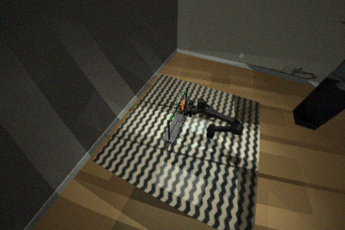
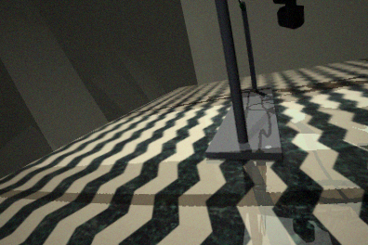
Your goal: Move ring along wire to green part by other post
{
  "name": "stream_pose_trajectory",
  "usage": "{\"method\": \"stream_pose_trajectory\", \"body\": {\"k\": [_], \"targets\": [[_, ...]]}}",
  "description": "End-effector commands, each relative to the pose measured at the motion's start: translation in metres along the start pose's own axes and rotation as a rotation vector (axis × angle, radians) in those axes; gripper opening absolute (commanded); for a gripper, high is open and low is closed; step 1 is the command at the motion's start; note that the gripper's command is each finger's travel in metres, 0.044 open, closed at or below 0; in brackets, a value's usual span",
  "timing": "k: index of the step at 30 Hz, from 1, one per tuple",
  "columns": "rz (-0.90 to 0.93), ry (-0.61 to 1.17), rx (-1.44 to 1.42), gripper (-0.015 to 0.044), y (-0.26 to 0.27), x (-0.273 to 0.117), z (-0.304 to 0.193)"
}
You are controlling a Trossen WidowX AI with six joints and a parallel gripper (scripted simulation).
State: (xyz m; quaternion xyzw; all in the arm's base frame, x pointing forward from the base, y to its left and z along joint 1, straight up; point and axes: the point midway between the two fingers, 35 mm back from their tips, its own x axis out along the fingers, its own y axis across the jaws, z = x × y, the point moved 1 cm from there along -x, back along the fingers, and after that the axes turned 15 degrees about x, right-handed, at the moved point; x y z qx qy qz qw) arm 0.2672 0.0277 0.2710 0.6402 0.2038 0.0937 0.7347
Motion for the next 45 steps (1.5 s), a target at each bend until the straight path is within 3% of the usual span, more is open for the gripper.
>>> {"method": "stream_pose_trajectory", "body": {"k": [1,31,45], "targets": [[0.023,0.046,0.046,-0.015,0.012,-0.007,-0.002],[0.193,0.113,0.412,-0.015,0.076,-0.019,-0.003],[0.201,0.119,0.445,-0.015,0.094,-0.024,0.003]]}}
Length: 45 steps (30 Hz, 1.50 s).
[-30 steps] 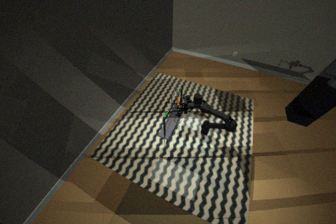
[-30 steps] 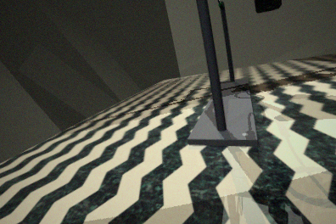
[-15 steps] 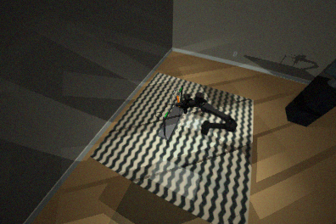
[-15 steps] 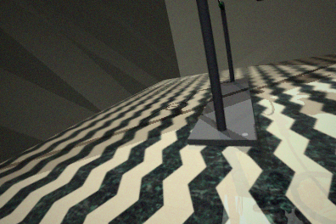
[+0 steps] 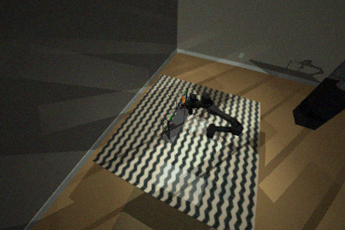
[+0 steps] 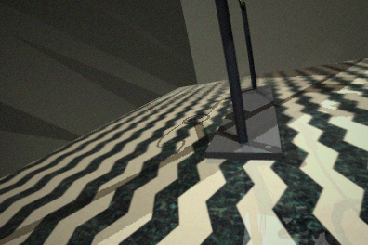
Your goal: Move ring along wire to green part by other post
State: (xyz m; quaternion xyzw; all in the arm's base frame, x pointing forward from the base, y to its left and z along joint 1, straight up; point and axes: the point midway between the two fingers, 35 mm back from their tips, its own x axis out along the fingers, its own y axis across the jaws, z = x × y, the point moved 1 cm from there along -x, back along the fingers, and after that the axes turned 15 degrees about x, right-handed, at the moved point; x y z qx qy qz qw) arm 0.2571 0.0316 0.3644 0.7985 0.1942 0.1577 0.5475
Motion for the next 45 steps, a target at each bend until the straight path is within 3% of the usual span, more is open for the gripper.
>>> {"method": "stream_pose_trajectory", "body": {"k": [1,45], "targets": [[-0.011,0.0,-0.01,-0.015,0.003,0.001,0.0],[-0.335,-0.116,-0.564,-0.015,-0.017,-0.002,0.013]]}}
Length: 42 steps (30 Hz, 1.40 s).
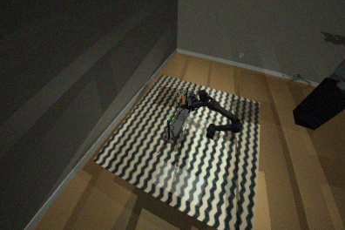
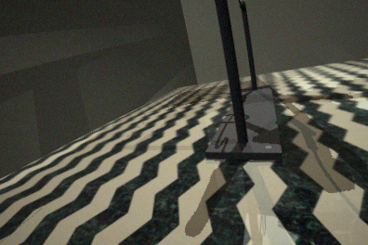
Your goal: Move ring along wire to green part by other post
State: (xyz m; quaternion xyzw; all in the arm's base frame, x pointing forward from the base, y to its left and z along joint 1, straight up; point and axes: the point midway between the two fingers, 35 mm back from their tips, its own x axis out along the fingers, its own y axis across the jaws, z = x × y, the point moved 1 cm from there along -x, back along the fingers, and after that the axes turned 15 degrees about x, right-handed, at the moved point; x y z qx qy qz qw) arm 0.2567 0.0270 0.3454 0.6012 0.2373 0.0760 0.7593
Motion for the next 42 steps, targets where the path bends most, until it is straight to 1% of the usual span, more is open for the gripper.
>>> {"method": "stream_pose_trajectory", "body": {"k": [1,42], "targets": [[-0.037,-0.014,-0.06,-0.015,-0.002,0.002,0.002],[-0.373,-0.159,-0.63,-0.015,-0.027,-0.002,0.018]]}}
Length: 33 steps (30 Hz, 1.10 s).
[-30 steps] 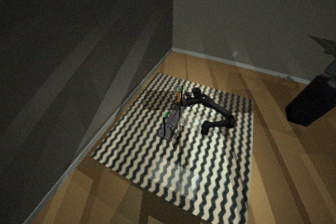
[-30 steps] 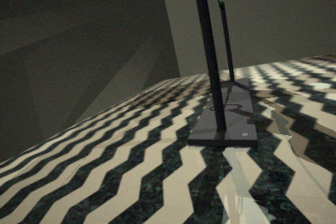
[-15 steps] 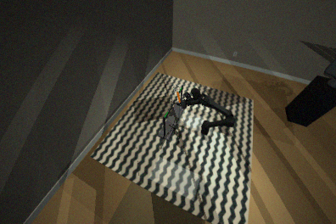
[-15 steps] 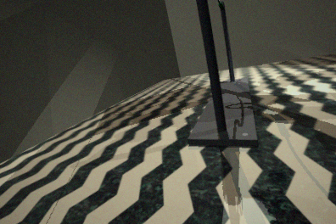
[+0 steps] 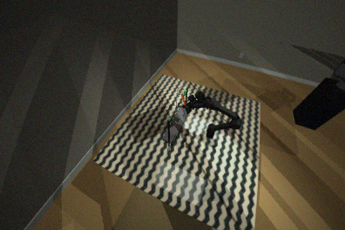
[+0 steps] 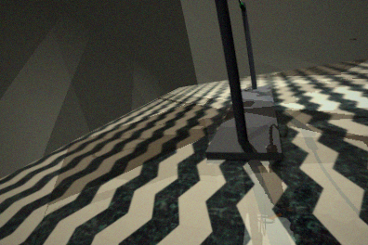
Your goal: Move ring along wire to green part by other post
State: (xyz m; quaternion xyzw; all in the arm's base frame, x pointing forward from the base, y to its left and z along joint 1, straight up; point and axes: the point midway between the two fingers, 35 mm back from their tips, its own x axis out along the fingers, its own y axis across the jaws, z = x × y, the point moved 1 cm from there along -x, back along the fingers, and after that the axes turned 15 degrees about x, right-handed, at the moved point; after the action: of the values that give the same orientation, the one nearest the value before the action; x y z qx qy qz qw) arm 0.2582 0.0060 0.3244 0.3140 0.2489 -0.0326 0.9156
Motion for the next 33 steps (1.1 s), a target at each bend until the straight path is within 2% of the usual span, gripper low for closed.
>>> {"method": "stream_pose_trajectory", "body": {"k": [1,33], "targets": [[-0.036,-0.016,-0.062,-0.015,-0.003,0.001,0.001],[-0.286,-0.14,-0.507,-0.015,-0.023,0.0,0.012]]}}
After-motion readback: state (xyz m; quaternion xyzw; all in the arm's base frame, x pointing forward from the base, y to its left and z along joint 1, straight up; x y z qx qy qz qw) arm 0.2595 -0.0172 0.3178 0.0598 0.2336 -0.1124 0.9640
